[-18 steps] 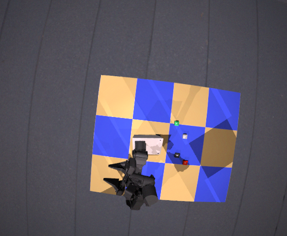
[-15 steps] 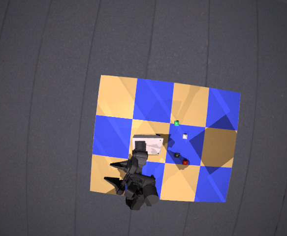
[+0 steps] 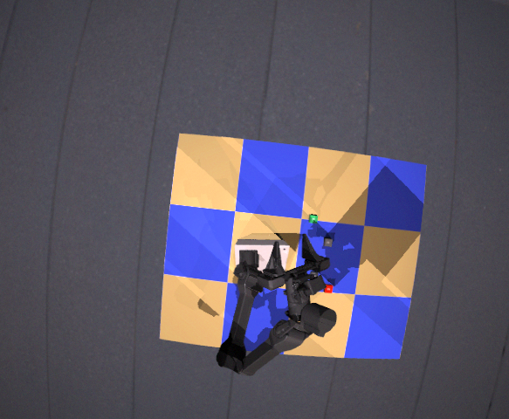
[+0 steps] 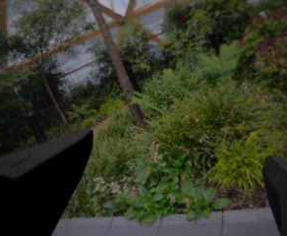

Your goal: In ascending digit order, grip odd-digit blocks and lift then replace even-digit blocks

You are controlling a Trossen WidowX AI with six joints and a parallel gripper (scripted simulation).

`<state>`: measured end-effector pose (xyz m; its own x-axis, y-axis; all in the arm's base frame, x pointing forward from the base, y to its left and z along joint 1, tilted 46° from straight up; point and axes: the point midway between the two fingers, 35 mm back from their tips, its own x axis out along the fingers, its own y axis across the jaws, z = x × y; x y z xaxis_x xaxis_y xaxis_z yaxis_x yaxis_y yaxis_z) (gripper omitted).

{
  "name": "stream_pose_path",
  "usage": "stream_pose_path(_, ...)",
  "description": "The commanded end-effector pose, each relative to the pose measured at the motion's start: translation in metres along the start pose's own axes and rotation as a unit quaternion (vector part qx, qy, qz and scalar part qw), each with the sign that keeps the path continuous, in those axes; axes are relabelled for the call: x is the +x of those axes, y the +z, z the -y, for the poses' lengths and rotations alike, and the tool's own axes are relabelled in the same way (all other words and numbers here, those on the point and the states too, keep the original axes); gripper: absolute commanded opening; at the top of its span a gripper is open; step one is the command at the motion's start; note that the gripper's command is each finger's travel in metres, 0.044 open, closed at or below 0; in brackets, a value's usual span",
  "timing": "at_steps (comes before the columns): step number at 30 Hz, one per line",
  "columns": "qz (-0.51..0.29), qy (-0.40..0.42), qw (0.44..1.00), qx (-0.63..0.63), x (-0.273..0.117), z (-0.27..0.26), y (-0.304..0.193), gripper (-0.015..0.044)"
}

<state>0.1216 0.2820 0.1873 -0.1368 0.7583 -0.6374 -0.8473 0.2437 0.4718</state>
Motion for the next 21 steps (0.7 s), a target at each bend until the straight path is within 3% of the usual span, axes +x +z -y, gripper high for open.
stream_pose_path(1, -0.024, -0.156, 0.982, 0.101, -0.012, 0.079, -0.01, 0.04)
stream_pose_path(10, -0.102, -0.428, 0.854, 0.277, -0.081, 0.205, -0.074, 0.04)
stream_pose_path(21, -0.263, -0.67, 0.562, 0.407, -0.22, 0.269, -0.189, 0.04)
